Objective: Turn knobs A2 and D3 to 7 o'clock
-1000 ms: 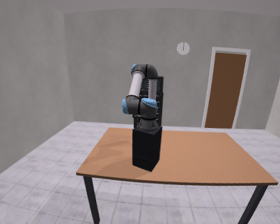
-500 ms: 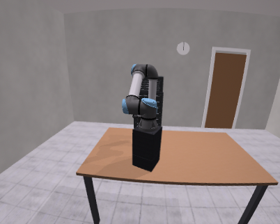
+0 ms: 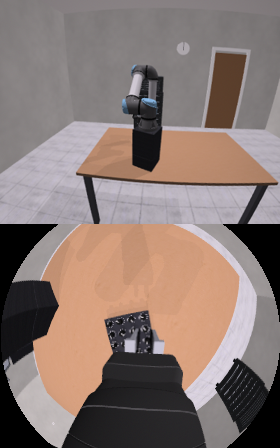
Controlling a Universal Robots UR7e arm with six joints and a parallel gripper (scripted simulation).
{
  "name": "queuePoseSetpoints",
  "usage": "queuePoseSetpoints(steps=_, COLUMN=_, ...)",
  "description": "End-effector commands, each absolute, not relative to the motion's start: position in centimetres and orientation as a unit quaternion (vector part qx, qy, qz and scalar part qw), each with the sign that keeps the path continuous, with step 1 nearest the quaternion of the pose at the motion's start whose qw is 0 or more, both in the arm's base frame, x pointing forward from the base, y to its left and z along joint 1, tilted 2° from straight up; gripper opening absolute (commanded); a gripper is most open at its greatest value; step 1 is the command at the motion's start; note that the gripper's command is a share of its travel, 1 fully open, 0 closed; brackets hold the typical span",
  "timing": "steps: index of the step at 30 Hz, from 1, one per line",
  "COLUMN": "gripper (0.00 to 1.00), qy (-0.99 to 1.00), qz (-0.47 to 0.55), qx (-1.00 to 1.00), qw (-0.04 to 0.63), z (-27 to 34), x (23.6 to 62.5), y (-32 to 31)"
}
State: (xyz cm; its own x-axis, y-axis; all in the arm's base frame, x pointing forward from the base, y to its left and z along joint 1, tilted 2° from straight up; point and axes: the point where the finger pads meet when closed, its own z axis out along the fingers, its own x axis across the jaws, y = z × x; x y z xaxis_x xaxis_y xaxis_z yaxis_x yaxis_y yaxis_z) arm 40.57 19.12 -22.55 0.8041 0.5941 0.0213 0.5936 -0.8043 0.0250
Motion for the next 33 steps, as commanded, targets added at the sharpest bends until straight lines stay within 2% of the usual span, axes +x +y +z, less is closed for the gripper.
queuePoseSetpoints(steps=1, gripper=0.46, qy=0.313, qz=0.015, qx=0.95, qw=0.009, z=-23.0, x=40.6, y=19.1)
queuePoseSetpoints(steps=33, gripper=0.46, qy=0.313, qz=0.015, qx=0.95, qw=0.009, z=-26.0, x=40.7, y=19.2)
